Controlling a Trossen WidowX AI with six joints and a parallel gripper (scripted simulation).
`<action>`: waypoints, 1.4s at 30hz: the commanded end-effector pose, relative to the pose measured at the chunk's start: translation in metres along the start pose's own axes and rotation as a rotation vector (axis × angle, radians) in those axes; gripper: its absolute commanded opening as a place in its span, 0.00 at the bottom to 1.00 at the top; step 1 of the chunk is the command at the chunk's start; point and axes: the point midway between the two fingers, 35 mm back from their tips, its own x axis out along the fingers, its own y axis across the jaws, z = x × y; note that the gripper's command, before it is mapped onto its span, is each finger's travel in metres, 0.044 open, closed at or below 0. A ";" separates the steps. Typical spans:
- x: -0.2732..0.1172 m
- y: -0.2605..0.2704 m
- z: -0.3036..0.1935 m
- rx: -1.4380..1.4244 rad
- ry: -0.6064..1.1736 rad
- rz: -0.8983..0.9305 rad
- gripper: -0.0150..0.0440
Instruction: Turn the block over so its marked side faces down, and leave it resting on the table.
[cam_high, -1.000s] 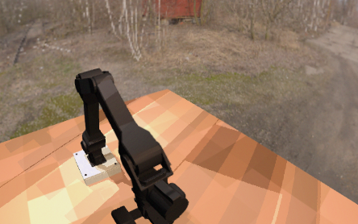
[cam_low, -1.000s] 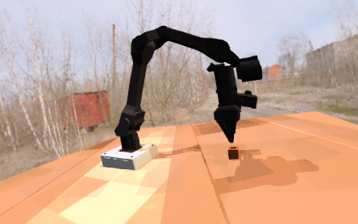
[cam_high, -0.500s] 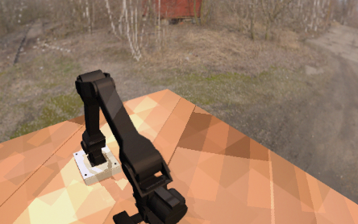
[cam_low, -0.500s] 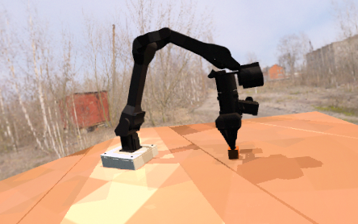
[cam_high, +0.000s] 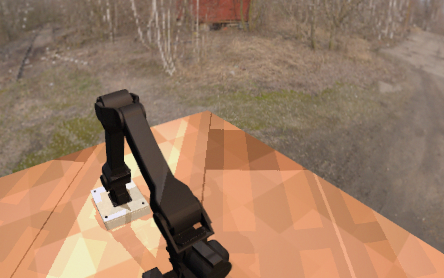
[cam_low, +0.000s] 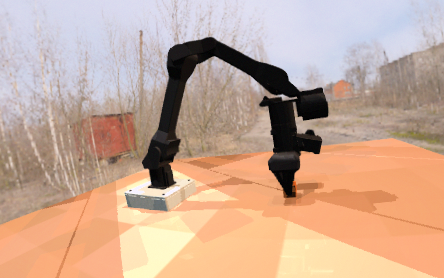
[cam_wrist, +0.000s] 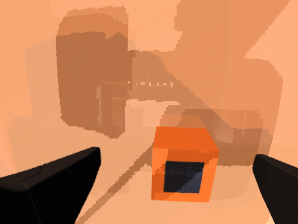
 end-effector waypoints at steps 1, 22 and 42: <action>0.005 -0.001 -0.002 -0.001 0.010 -0.004 0.87; 0.005 -0.001 -0.002 -0.001 0.010 -0.004 0.33; -0.021 0.000 0.000 -0.003 -0.077 -0.005 0.25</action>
